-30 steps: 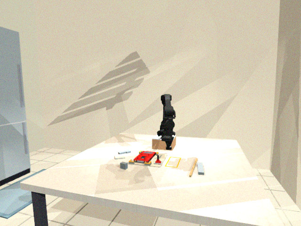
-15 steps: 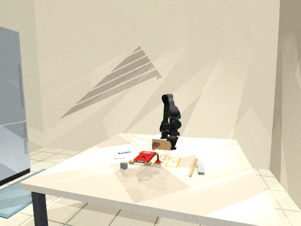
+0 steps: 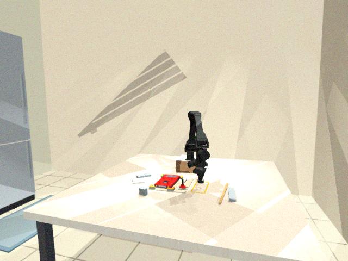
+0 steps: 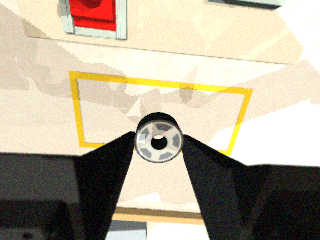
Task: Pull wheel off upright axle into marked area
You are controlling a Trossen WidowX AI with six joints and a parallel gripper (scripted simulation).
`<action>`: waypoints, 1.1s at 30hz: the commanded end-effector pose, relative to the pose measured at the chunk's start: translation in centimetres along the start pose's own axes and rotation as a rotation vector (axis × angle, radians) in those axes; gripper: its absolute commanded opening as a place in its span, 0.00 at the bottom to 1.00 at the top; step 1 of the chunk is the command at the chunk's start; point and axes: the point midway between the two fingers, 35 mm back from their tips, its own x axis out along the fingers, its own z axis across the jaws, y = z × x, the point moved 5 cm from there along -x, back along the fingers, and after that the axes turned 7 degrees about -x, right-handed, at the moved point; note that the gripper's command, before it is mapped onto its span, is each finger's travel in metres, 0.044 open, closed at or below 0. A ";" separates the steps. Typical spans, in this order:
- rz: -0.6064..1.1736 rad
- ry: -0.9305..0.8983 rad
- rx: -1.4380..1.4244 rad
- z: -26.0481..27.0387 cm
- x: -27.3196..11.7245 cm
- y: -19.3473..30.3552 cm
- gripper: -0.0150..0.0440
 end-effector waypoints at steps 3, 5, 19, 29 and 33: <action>-0.005 0.007 0.004 -0.5 3.3 -0.2 0.25; -0.005 0.007 0.004 -0.5 3.4 -0.2 0.25; -0.005 0.015 0.001 -0.4 1.9 -0.1 0.76; -0.002 0.007 0.000 -0.8 -2.5 -0.2 0.85; -0.004 0.009 0.002 -3.2 -4.5 -0.9 1.00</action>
